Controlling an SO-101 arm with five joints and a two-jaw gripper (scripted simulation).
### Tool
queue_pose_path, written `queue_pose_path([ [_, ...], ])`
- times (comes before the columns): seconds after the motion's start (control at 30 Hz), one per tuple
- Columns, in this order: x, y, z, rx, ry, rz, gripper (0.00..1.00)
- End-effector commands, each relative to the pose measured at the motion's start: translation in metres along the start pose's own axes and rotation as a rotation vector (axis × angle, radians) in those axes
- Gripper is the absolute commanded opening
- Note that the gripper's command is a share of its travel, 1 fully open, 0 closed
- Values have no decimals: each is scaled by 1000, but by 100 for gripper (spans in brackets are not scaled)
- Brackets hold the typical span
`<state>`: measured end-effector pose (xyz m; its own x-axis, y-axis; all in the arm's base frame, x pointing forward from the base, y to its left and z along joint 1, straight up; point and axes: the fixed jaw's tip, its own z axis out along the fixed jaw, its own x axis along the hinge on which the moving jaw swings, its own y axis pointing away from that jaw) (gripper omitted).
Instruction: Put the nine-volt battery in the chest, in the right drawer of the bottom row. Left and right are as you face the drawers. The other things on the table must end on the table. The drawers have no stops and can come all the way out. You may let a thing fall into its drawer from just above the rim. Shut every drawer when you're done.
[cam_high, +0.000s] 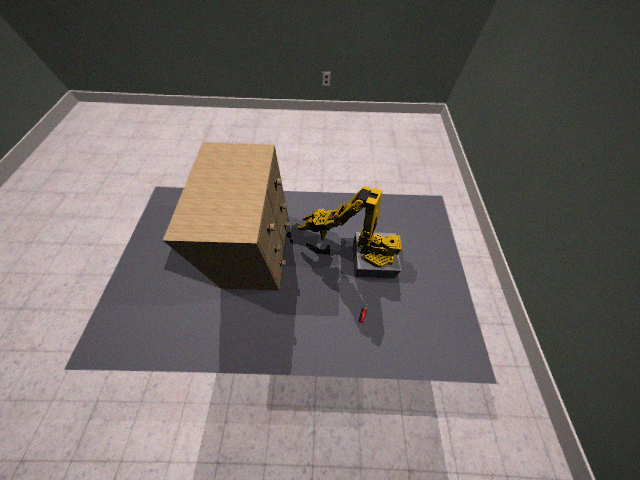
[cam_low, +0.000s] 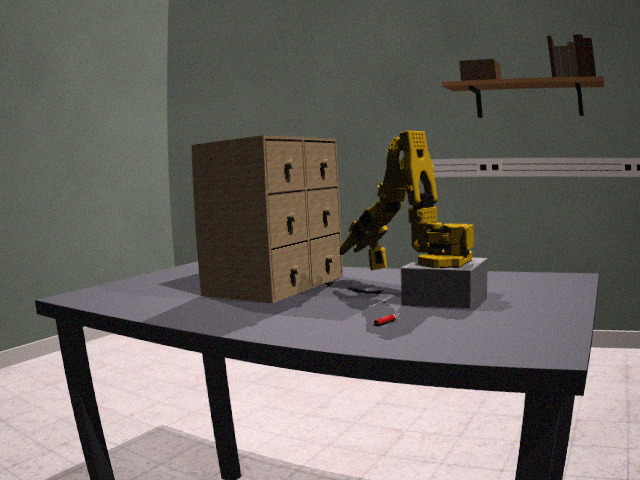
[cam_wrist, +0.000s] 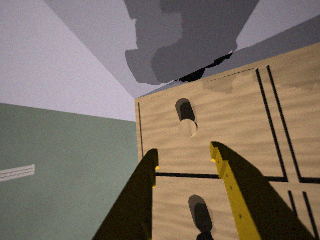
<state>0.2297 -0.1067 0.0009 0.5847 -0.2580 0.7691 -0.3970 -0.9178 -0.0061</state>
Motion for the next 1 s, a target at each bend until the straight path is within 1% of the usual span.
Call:
queue_pose_path([
  [0.0,2,1,-7,-4,-41,18,21],
  [0.07,2,1,-7,-4,-41,18,21],
  [0.57,7,0,-36,-1,-140,21,21],
  [0.63,7,0,-36,-1,-140,21,21],
  [0.97,5,-1,-59,-1,-207,23,21],
])
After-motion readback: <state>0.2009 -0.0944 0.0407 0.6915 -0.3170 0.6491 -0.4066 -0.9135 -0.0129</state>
